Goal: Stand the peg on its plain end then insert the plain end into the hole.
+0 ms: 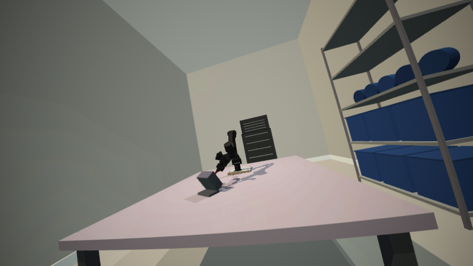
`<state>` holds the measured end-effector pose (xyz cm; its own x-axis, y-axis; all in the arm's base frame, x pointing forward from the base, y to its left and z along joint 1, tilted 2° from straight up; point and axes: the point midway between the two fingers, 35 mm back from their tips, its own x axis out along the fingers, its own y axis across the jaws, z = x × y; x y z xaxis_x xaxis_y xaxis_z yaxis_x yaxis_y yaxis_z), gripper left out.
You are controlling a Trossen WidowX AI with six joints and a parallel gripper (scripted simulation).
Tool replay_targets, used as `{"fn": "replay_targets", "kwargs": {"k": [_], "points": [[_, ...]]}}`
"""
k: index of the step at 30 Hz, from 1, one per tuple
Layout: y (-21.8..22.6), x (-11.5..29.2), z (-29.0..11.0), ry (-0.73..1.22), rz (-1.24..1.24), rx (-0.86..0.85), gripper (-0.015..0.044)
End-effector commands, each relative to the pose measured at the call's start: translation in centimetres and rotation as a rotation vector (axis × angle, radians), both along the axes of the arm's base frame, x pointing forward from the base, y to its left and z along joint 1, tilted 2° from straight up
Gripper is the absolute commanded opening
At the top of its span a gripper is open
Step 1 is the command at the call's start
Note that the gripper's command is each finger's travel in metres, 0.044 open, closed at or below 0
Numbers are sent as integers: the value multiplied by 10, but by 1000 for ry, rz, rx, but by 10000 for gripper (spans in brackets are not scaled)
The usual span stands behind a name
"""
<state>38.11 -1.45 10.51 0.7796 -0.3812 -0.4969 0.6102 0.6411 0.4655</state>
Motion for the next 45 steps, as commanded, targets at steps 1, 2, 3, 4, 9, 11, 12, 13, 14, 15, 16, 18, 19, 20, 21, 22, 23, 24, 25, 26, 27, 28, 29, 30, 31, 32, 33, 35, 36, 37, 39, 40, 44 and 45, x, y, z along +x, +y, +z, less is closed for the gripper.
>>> {"fn": "replay_targets", "kwargs": {"k": [1, 2, 3, 4, 9, 11, 12, 13, 14, 15, 16, 18, 19, 20, 21, 22, 23, 24, 25, 26, 27, 28, 29, 30, 31, 32, 33, 35, 36, 37, 39, 40, 44, 45], "points": [[0, 2, -3, 4, 4, -1, 0], [0, 2, -3, 4, 4, -1, 0], [0, 2, -3, 4, 4, -1, 0], [0, 3, -4, 4, 4, -1, 0], [-1, 5, -5, 4, 4, -1, 0], [-1, 6, -6, 4, 4, -1, 0], [-2, 7, -6, 4, 4, -1, 0], [-2, 7, -7, 4, 4, -1, 0], [-2, 8, -7, 4, 4, -1, 0], [-2, 9, -7, 4, 4, -1, 0], [-3, 9, -8, 4, 4, -1, 0], [-3, 10, -9, 4, 4, -1, 0], [-3, 11, -9, 4, 4, -1, 0], [-4, 11, -9, 4, 4, -1, 0], [-4, 12, -9, 3, 4, -1, 0], [-4, 12, -10, 3, 4, -1, 0], [-4, 13, -10, 3, 4, -1, 0], [-5, 13, -10, 3, 4, -1, 0], [-5, 14, -11, 3, 4, -1, 0], [-5, 15, -11, 3, 4, -1, 0], [-5, 15, -11, 3, 4, -1, 0], [-6, 16, -12, 3, 4, -1, 0], [-6, 16, -12, 3, 4, -1, 0], [-6, 17, -12, 3, 4, -1, 0], [-6, 17, -13, 3, 4, -1, 0], [-7, 18, -13, 3, 4, -1, 0], [-7, 18, -13, 3, 4, -1, 0], [-8, 19, -14, 3, 4, -2, 0], [-8, 20, -14, 3, 4, -2, 0], [-8, 21, -15, 3, 4, -2, 0], [-9, 22, -15, 3, 4, -2, 0], [-9, 22, -16, 3, 4, -2, 0], [-10, 24, -17, 3, 4, -2, 0], [-10, 24, -17, 3, 4, -2, 0]]}}
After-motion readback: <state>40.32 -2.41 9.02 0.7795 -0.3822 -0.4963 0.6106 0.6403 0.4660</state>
